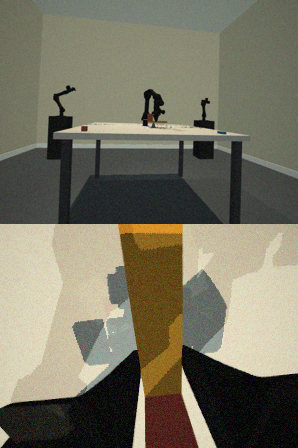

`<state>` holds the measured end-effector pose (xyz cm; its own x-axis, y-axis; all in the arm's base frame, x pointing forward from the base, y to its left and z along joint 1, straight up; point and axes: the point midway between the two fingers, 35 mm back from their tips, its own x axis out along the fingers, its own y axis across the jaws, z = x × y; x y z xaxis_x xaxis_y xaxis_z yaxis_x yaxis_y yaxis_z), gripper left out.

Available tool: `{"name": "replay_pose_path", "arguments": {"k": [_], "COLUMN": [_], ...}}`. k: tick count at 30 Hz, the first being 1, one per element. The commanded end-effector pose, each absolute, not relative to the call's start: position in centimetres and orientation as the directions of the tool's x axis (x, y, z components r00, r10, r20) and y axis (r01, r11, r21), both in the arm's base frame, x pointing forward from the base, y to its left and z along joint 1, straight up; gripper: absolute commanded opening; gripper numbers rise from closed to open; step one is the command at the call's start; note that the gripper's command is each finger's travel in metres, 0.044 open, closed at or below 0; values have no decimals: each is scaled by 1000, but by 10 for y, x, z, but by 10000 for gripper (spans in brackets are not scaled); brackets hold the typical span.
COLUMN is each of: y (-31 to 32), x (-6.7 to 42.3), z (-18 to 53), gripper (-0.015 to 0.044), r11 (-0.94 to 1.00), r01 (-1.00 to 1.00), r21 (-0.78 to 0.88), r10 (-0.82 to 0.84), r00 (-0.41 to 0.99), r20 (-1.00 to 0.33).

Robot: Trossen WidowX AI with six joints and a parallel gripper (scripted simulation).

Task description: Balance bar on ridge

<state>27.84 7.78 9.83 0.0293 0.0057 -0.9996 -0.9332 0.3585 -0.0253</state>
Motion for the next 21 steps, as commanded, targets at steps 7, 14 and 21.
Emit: {"name": "replay_pose_path", "arguments": {"k": [7, 14, 21], "y": [78, 78, 78], "x": [278, 278, 279], "z": [94, 98, 99], "gripper": [0, 0, 0], "r11": [358, 358, 358], "r01": [-934, -934, -933], "r21": [-21, -21, -26], "r10": [7, 7, 6], "r00": [25, 25, 31], "r20": [-1000, -1000, -1000]}}
